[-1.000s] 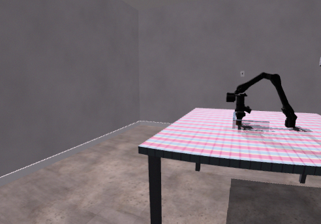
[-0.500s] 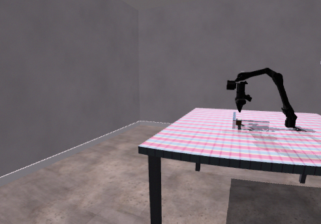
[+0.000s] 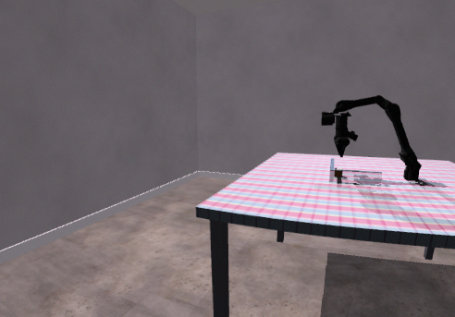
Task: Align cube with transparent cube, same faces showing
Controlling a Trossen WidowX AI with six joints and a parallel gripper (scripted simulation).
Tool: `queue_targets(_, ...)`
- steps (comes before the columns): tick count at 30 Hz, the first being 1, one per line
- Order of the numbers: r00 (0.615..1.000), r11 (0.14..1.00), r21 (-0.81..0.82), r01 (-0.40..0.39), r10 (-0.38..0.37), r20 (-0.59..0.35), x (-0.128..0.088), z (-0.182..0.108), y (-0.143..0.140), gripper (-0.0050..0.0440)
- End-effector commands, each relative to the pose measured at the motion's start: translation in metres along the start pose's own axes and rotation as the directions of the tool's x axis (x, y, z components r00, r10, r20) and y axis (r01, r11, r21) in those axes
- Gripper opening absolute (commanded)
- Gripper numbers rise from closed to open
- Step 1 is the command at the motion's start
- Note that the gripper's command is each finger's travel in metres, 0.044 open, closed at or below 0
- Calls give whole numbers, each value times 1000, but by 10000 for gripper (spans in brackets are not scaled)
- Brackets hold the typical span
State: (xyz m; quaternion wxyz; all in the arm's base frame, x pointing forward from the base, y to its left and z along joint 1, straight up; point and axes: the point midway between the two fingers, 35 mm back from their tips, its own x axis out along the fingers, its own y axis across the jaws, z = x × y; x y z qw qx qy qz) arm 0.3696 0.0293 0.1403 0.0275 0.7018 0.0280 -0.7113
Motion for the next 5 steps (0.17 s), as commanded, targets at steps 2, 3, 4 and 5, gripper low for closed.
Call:
queue_targets(2, 999, 1000, 0, 0, 0, -55, -41, 1, 0, 440)
queue_targets(3, 998, 1000, 0, 0, 0, -55, -42, 1, 0, 440)
queue_targets(4, 998, 1000, 0, 0, 0, -55, -42, 1, 0, 440)
queue_targets(5, 998, 1000, 0, 0, 0, -55, -42, 1, 0, 440)
